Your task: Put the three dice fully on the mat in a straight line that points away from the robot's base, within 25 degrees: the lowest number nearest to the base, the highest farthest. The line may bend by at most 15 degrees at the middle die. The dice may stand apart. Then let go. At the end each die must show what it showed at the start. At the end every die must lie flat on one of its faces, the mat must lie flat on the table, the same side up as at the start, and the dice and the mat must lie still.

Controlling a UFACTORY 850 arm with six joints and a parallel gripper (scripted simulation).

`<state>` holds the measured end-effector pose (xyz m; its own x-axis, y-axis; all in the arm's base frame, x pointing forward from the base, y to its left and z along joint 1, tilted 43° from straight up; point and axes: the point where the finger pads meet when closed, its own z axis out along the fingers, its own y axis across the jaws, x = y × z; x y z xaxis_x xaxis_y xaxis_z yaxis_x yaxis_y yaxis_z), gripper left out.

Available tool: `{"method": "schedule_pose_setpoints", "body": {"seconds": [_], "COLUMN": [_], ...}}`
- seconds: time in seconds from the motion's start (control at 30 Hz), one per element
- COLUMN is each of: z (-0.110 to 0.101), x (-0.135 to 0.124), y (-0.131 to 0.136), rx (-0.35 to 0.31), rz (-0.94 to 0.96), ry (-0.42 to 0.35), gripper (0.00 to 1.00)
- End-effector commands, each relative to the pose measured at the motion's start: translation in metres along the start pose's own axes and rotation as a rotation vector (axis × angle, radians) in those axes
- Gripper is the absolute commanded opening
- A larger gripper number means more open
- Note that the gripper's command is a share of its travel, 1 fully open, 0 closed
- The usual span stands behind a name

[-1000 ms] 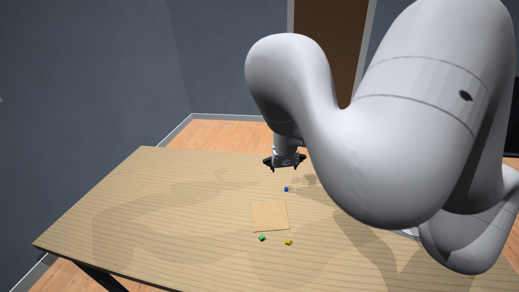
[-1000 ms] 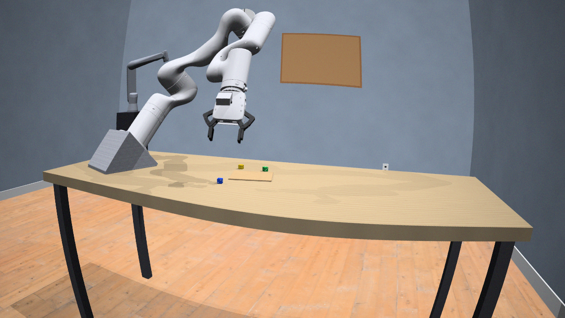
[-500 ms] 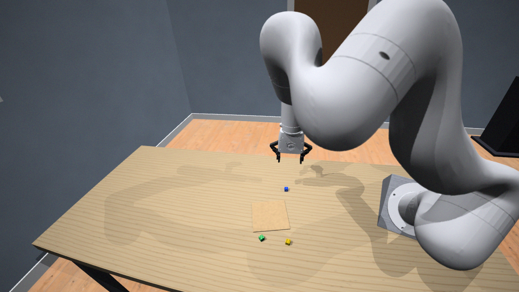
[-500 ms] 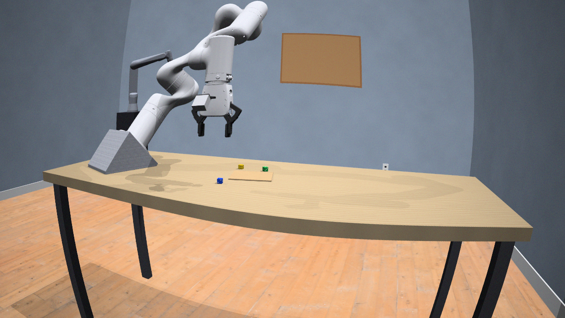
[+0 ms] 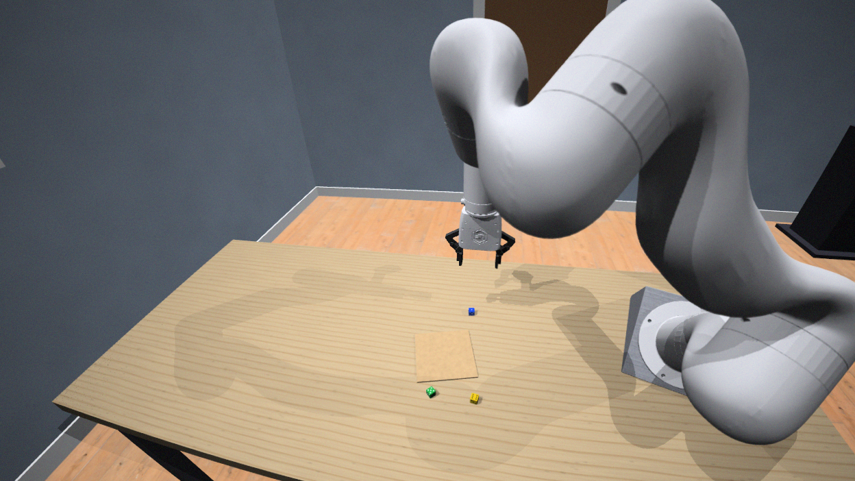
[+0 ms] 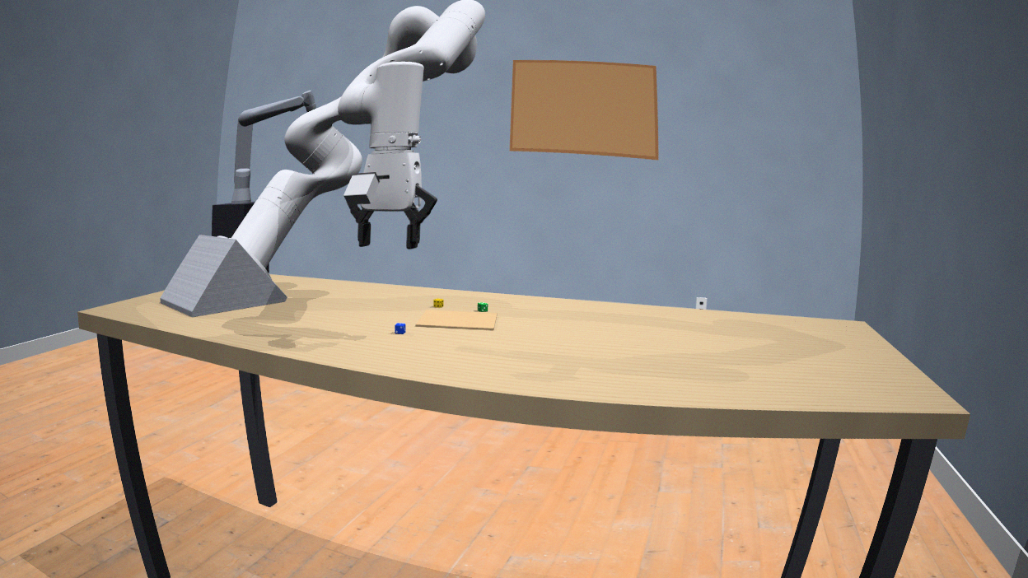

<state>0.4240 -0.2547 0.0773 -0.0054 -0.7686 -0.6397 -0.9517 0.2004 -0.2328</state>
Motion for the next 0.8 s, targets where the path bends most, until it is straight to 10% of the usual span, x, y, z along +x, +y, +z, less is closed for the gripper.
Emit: {"method": "schedule_pose_setpoints", "body": {"seconds": [0.0, 0.77], "z": [0.000, 0.112], "x": [0.000, 0.001], "y": [0.000, -0.003], "rx": [0.001, 0.002], "rz": [0.000, 0.002], "ry": [0.001, 0.001], "gripper": [1.00, 1.00]}}
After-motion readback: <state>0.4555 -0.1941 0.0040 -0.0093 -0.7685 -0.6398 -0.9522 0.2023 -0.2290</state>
